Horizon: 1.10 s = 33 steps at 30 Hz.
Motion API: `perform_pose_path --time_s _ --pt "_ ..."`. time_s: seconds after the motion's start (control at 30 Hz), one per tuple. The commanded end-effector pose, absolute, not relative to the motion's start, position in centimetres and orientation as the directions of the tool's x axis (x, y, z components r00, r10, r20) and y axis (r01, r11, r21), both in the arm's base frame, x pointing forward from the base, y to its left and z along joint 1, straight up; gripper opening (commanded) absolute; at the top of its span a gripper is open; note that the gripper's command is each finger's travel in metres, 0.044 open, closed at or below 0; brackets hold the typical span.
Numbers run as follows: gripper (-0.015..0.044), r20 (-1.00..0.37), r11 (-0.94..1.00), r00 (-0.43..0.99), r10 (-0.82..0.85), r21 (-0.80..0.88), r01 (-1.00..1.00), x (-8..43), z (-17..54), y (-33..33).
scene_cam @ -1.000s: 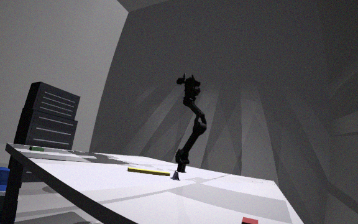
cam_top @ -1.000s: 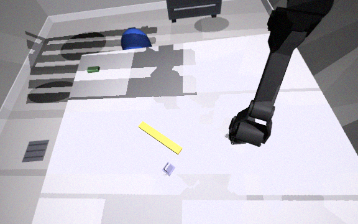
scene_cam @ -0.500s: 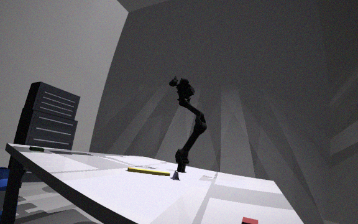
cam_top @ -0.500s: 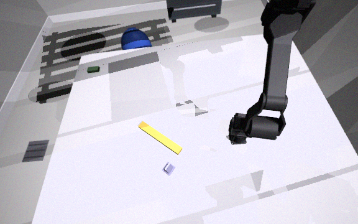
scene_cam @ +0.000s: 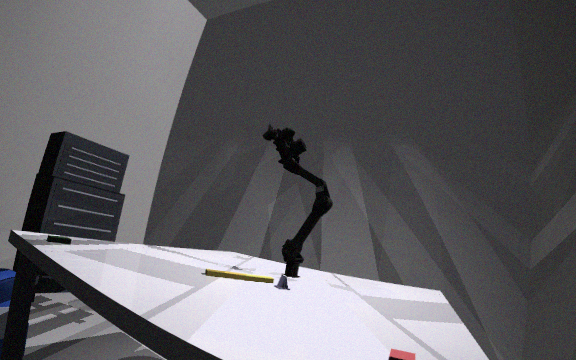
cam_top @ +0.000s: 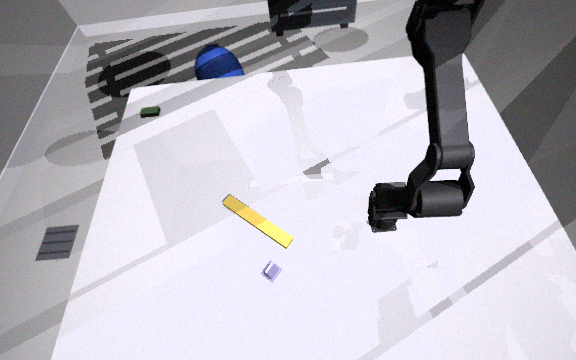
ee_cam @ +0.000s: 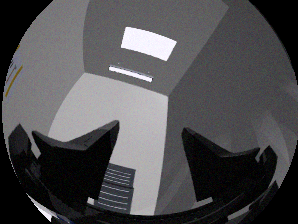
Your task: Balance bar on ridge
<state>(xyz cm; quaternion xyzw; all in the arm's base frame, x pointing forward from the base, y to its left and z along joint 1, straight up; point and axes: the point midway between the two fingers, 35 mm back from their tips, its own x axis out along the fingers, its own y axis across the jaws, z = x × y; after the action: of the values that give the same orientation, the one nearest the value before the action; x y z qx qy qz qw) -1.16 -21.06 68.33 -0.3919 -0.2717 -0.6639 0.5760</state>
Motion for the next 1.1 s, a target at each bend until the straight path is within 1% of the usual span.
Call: perform_pose_path --time_s 0.0,0.23,0.53,0.87,1.07 --pt "0.0315 0.806 -0.119 -0.014 -0.592 -0.071 0.99 -0.4 67.5 -22.3" --pt "0.0315 0.715 0.014 0.048 -0.698 -0.053 0.998 2.0 65.2 -26.2" --pt "0.0315 0.556 0.194 0.175 -0.812 -0.026 0.981 6.7 61.1 -31.1" --pt "0.0315 0.425 0.36 0.32 -0.847 0.014 0.933 12.3 57.4 -33.7" --pt "0.0315 0.298 0.438 0.401 -0.866 0.068 0.896 16.1 54.2 -35.0"
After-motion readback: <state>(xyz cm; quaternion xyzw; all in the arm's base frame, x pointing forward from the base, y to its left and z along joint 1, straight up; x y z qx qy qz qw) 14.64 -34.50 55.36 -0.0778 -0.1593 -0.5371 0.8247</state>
